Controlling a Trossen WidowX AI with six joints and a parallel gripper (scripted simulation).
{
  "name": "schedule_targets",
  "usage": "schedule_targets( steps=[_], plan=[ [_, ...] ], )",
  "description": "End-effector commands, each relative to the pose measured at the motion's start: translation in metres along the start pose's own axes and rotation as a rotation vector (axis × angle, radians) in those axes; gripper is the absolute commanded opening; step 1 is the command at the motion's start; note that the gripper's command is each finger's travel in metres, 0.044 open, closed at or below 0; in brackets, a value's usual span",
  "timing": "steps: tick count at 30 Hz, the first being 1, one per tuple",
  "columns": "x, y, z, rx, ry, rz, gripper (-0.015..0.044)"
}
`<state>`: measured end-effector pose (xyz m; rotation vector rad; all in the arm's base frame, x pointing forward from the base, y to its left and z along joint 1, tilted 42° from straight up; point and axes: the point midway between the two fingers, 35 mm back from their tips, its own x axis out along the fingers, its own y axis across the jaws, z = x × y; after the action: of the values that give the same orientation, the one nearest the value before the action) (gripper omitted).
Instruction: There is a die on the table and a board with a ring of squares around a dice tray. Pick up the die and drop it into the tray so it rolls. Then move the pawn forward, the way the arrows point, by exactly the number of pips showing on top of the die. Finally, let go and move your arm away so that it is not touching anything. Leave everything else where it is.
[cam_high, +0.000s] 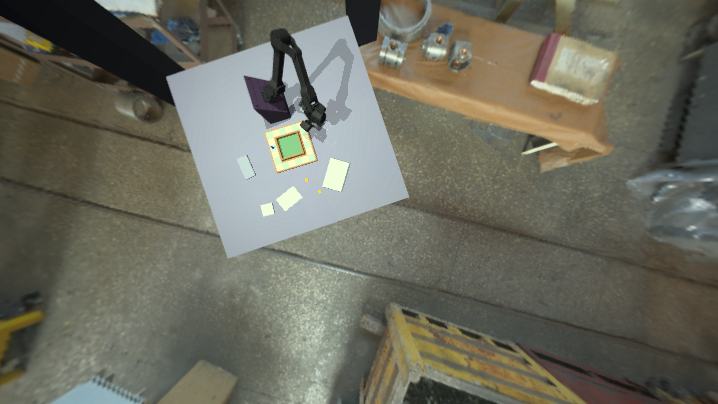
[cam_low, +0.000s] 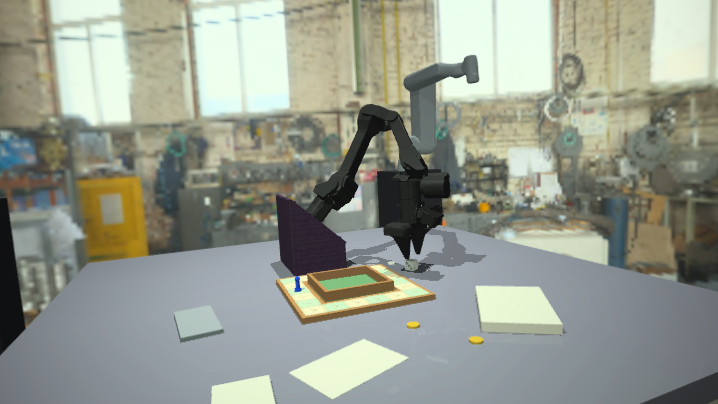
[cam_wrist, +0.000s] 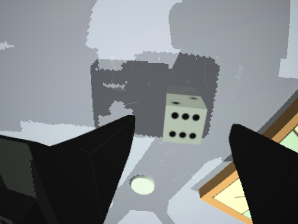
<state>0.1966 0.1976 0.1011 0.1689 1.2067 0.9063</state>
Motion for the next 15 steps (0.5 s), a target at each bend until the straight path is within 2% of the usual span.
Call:
schedule_targets(
  steps=[1, 14, 15],
  plan=[
    [0.008, -0.002, -0.004, 0.009, 0.010, -0.004, 0.0275],
    [0.026, -0.002, -0.005, 0.010, 0.009, -0.002, 0.0275],
    [0.026, -0.002, -0.005, 0.010, 0.009, -0.002, 0.0249]
  ],
)
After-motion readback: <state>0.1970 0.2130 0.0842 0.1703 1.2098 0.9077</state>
